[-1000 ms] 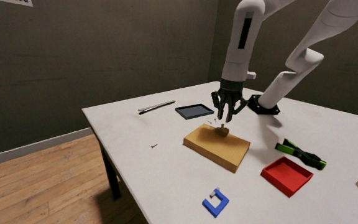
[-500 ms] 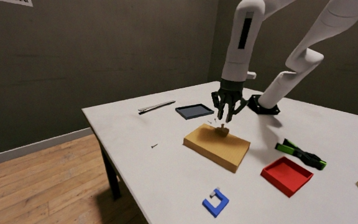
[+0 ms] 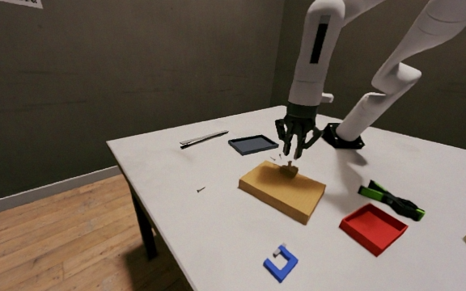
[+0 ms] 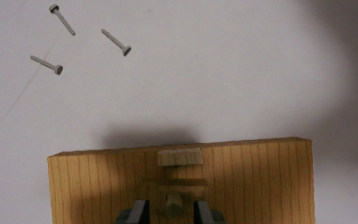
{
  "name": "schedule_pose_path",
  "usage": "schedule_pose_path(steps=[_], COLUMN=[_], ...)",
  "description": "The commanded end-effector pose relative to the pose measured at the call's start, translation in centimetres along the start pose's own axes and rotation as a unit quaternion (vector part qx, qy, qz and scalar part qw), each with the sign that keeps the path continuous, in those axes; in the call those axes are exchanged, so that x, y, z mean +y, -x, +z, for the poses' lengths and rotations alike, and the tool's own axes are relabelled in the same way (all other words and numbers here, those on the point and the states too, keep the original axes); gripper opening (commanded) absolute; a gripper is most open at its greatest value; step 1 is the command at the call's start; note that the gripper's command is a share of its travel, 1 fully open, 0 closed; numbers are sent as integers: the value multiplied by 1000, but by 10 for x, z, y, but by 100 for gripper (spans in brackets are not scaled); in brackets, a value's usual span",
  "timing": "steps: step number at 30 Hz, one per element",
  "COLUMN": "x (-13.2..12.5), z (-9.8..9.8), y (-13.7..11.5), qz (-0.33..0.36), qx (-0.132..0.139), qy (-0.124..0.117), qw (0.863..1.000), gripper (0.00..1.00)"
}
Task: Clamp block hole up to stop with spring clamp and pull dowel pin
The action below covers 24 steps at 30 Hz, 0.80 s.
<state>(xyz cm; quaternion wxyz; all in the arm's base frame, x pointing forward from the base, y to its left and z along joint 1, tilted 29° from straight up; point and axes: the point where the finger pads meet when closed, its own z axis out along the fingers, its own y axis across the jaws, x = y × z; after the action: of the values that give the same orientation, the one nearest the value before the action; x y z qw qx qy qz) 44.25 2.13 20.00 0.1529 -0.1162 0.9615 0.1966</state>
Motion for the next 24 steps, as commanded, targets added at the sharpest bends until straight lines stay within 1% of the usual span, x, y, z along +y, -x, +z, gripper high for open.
schedule_pose_path(steps=[1,24], x=[1,2], z=[1,1], y=[0,2], qz=[-1,-2], qx=[-2,-3], qy=[-1,-1], qw=[1000,1000], gripper=[34,34])
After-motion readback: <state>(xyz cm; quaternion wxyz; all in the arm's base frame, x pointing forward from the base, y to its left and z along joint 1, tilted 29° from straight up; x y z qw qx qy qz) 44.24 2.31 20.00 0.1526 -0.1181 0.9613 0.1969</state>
